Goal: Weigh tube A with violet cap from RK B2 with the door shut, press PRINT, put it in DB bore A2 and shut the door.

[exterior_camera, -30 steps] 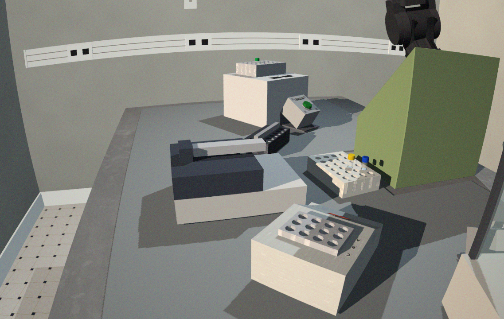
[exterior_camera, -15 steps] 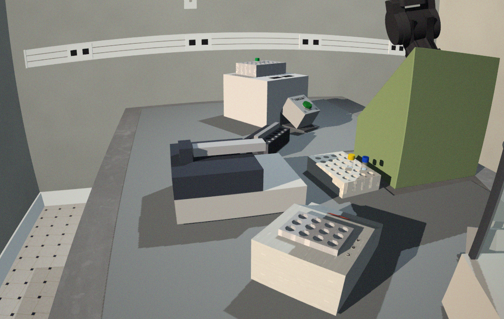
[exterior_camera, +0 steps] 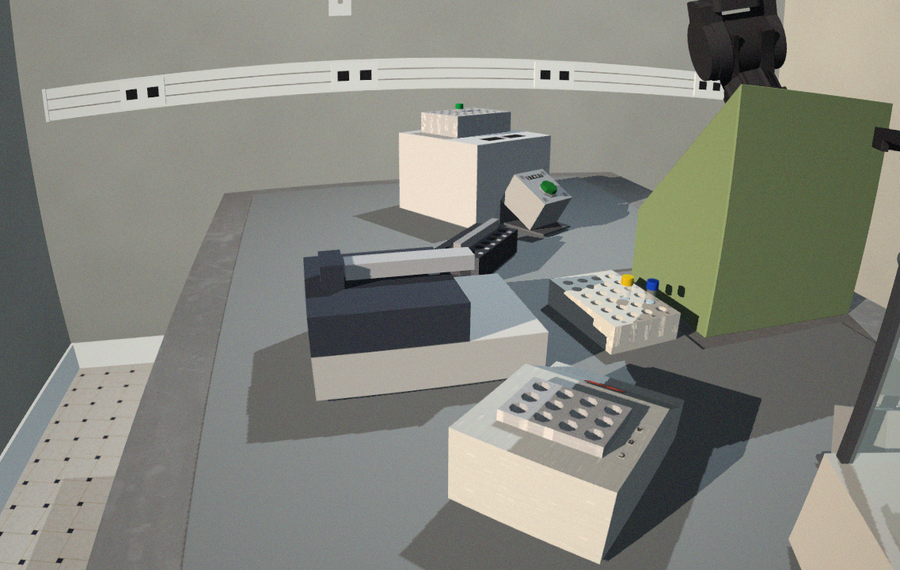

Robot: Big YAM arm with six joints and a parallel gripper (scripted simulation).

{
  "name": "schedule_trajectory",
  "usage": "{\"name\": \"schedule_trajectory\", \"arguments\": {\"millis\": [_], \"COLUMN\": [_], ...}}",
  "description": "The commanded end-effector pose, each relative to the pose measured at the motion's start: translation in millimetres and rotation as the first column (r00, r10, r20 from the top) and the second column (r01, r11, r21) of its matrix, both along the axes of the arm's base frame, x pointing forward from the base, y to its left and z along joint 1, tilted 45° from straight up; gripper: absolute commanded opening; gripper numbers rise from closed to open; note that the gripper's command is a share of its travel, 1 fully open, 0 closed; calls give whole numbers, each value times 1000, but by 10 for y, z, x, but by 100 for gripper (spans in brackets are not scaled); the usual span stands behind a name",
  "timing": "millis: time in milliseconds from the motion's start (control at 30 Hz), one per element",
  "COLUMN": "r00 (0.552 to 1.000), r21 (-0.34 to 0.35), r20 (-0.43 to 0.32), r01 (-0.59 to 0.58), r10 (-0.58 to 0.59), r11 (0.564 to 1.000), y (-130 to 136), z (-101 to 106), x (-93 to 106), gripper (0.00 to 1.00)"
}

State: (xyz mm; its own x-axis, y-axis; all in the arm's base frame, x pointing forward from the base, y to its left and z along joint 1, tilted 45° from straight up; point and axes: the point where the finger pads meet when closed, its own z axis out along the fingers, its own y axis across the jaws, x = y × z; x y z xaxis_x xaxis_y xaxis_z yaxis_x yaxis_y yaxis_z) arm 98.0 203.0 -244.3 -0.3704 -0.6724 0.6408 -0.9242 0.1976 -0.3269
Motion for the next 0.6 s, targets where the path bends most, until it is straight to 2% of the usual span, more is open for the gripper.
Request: {"name": "schedule_trajectory", "arguments": {"millis": [0, 67, 100, 267, 300, 533, 567], "r00": [996, 996, 996, 996, 994, 986, 986], "r21": [69, 67, 39, 39, 76, 289, 289], "r20": [-48, -50, -52, -52, -50, 2, 2], "r01": [-69, -70, -66, -66, -90, -158, -158], "r10": [72, 73, 68, 68, 94, 165, 165], "r11": [995, 995, 997, 997, 993, 944, 944], "y": [334, 309, 202, 202, 156, 62, 62], "z": [-100, -70, -46, -46, 13, 79, 79], "x": [97, 83, 47, 47, 26, 1, 1], "gripper": [0, 0, 0, 0, 0, 0, 0]}}
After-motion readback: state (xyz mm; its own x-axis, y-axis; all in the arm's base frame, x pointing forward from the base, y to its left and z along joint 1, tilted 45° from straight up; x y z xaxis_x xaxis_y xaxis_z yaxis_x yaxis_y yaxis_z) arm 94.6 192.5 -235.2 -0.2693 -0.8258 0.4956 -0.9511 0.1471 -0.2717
